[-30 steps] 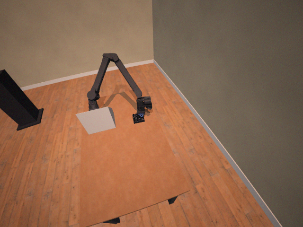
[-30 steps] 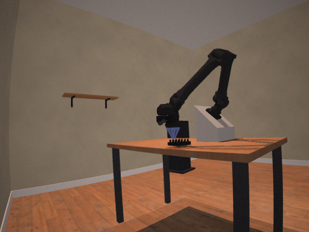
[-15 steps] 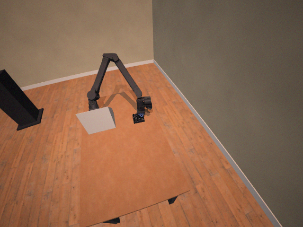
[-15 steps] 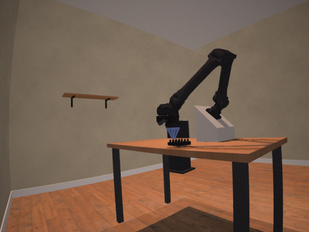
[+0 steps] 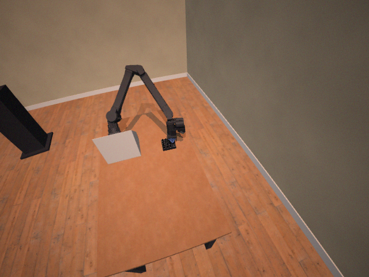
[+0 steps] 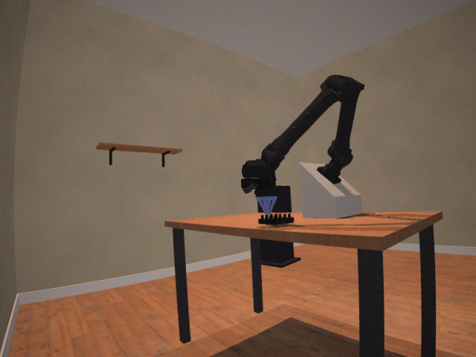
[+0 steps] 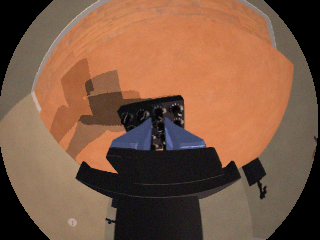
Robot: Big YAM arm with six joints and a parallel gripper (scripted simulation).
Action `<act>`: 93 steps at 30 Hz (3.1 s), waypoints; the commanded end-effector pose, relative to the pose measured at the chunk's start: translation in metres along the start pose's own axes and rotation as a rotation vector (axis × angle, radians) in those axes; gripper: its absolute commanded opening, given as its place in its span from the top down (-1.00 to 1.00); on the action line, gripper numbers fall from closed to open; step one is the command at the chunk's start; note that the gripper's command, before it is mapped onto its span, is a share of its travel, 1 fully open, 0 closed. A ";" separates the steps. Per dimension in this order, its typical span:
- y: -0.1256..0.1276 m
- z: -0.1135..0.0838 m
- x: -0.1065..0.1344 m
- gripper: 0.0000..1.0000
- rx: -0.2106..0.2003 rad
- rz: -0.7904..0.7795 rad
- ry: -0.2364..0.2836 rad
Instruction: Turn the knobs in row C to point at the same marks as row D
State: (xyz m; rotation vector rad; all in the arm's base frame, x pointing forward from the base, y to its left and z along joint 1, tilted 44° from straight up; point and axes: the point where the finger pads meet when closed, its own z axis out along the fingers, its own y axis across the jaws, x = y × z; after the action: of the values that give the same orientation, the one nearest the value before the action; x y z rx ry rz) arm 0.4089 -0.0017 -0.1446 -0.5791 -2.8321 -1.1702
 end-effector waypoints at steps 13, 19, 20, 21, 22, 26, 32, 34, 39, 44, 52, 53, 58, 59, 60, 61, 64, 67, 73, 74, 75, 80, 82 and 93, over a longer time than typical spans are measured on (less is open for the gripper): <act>0.004 0.013 -0.009 0.61 -0.004 -0.007 -0.011; 0.003 0.018 -0.008 0.61 -0.004 -0.008 -0.007; 0.003 0.018 -0.007 0.61 -0.004 -0.008 -0.007; 0.003 0.018 -0.007 0.61 -0.004 -0.008 -0.007; 0.003 0.018 -0.007 0.61 -0.004 -0.008 -0.007; -0.002 0.013 -0.008 0.61 -0.006 0.009 -0.014; -0.001 0.012 -0.010 0.61 -0.006 0.005 -0.018; -0.001 0.012 -0.010 0.61 -0.006 0.005 -0.018; 0.000 0.012 -0.009 0.61 -0.005 0.003 -0.017; 0.000 0.012 -0.009 0.61 -0.005 0.003 -0.017; 0.000 0.012 -0.009 0.61 -0.005 0.003 -0.017; 0.000 0.012 -0.009 0.61 -0.005 0.003 -0.017; 0.000 0.012 -0.009 0.61 -0.005 0.003 -0.017; 0.000 0.012 -0.009 0.61 -0.005 0.003 -0.017; 0.000 0.012 -0.009 0.82 -0.005 0.003 -0.017; 0.000 0.012 -0.009 0.82 -0.007 0.003 -0.017; 0.000 0.012 -0.009 0.82 -0.005 0.003 -0.017; 0.000 0.012 -0.009 0.82 -0.005 0.003 -0.017; 0.000 0.012 -0.009 0.82 -0.005 0.003 -0.018; 0.000 0.012 -0.009 0.82 -0.005 0.003 -0.018; 0.000 0.012 -0.009 0.82 -0.005 0.003 -0.018; 0.000 0.012 -0.009 0.82 -0.005 0.003 -0.018; 0.000 0.012 -0.009 0.82 -0.005 0.003 -0.018; 0.000 0.012 -0.009 0.82 -0.005 -0.017 -0.018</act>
State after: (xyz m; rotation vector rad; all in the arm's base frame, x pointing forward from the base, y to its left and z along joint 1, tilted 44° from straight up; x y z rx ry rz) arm 0.4117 0.0085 -0.1549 -0.5712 -2.8364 -1.1702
